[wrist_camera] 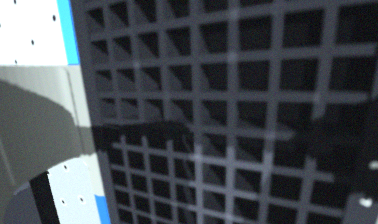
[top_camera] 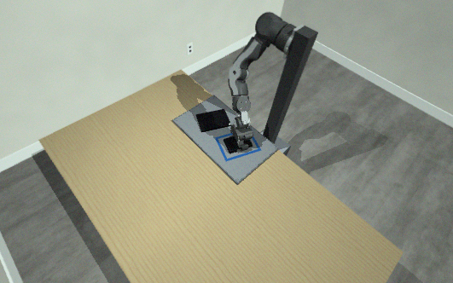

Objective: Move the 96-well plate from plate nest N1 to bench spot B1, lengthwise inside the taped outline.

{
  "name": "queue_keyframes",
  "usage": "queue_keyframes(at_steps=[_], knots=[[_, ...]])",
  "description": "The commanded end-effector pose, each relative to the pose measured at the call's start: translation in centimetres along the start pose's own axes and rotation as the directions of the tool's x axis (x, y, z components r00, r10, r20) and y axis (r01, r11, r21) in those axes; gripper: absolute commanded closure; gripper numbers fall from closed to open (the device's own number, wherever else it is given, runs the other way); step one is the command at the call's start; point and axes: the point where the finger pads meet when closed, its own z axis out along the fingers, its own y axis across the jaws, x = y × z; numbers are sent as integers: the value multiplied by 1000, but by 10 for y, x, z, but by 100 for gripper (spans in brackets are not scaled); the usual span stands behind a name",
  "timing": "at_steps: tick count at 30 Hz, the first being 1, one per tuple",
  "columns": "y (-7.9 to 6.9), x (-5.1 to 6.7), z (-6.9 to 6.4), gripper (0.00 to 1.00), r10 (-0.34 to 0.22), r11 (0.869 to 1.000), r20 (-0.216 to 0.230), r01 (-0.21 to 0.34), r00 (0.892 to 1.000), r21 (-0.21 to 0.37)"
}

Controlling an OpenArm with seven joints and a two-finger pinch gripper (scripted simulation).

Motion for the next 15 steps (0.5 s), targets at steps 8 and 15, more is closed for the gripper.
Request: queue_keyframes(at_steps=[8, 15], knots=[[0, 2, 0, 100, -1, 1000, -2, 1, 1000, 1], [0, 2, 0, 100, -1, 1000, -2, 1, 1000, 1]])
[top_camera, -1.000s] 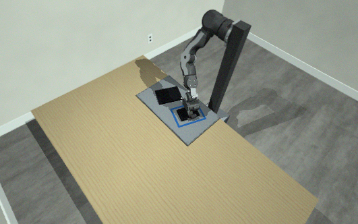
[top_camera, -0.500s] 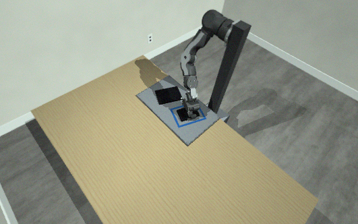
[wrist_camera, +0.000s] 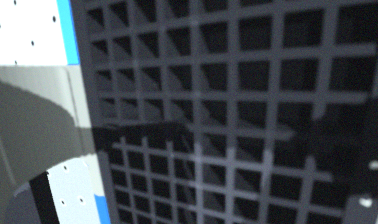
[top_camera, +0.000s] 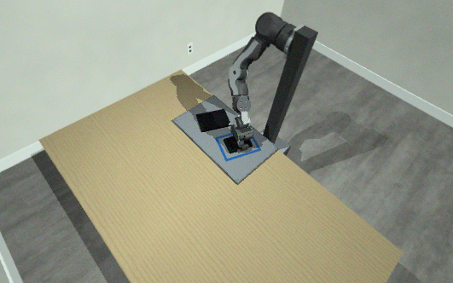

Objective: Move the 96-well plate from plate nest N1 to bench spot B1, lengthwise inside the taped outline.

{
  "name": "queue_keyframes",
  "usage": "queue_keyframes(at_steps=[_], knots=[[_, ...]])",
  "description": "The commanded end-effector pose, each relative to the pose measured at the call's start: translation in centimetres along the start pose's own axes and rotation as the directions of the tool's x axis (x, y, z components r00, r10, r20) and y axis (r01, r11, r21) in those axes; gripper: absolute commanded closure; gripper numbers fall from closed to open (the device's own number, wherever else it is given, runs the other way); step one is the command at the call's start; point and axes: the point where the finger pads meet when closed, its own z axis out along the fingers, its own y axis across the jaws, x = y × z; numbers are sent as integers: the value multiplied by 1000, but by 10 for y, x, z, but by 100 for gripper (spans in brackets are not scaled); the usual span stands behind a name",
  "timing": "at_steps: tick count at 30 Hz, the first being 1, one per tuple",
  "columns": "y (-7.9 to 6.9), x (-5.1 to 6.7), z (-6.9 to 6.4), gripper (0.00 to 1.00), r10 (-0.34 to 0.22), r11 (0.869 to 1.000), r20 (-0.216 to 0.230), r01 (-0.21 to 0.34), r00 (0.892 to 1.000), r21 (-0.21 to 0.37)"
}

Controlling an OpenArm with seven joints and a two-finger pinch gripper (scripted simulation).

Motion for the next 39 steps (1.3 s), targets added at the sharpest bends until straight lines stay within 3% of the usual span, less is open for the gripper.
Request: queue_keyframes(at_steps=[1, 39], knots=[[0, 1, 0, 100, -1, 1000, -1, 1, 1000, 1], [1, 1, 3, 100, -4, 1000, -2, 4, 1000, -3]])
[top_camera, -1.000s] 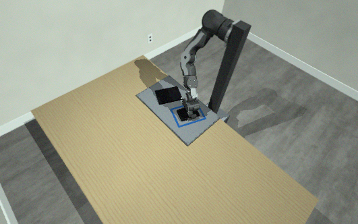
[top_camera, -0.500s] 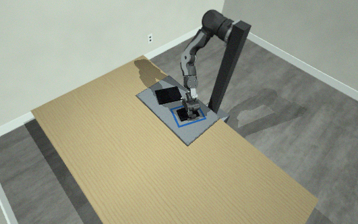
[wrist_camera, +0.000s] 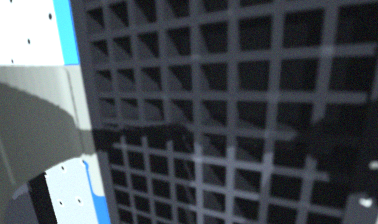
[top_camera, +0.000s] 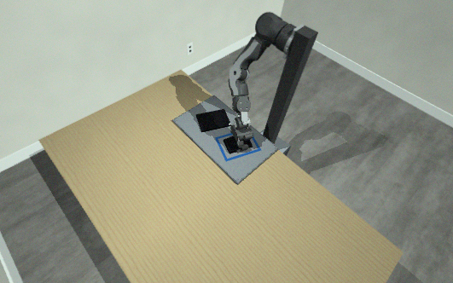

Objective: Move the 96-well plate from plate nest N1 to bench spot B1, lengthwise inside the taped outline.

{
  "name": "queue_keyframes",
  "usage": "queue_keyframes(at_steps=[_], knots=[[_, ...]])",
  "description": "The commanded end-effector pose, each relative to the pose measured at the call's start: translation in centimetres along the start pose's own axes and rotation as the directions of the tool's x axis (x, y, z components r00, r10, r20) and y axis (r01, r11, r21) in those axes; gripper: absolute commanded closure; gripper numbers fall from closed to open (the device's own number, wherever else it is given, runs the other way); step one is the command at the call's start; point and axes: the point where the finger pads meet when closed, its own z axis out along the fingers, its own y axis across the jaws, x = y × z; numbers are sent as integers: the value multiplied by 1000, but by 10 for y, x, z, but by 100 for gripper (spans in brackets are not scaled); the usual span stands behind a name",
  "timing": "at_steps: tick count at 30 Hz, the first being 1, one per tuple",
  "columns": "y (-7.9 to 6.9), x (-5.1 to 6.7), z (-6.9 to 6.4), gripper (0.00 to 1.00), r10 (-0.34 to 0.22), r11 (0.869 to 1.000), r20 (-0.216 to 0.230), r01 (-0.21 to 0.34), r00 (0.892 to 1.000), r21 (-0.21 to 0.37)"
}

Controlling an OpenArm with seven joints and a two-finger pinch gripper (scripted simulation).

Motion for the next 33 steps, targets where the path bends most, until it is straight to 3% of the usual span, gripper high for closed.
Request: queue_keyframes(at_steps=[1, 32, 33], knots=[[1, 2, 1, 100, -6, 1000, -4, 6, 1000, -5], [0, 2, 3, 100, -5, 1000, -3, 5, 1000, -4], [0, 2, 3, 97, -4, 1000, -3, 4, 1000, -4]])
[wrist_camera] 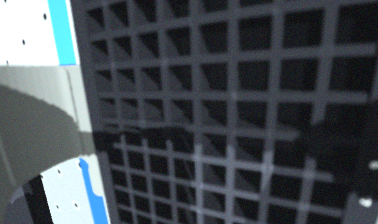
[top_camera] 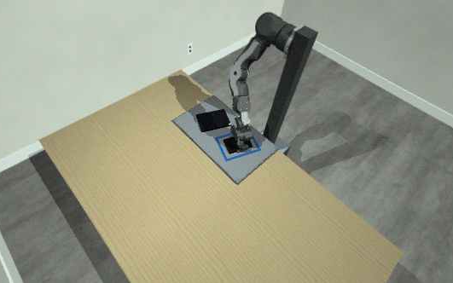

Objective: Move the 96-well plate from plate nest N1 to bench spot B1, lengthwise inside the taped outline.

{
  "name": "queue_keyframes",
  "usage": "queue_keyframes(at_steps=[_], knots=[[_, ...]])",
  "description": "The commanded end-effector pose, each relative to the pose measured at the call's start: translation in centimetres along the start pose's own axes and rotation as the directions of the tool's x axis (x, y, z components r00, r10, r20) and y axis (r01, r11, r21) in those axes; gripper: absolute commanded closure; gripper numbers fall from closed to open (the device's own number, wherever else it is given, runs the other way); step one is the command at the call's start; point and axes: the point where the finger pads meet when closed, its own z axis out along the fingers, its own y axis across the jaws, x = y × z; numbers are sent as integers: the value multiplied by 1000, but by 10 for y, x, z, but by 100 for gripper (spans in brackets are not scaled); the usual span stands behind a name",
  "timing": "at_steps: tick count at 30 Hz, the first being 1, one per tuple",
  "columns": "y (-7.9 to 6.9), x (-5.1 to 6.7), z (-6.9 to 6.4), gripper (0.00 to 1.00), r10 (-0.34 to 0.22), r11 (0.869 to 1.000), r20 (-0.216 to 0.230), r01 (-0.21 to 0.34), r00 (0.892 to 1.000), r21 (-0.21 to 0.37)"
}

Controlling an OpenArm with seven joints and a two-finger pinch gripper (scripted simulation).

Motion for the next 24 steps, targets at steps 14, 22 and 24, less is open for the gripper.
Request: queue_keyframes(at_steps=[14, 22, 24], knots=[[1, 0, 0, 50, 0, 1000, 0, 0, 1000, -2], [1, 0, 0, 30, 0, 1000, 0, 0, 1000, -2], [1, 0, 0, 23, 0, 1000, 0, 0, 1000, -2]])
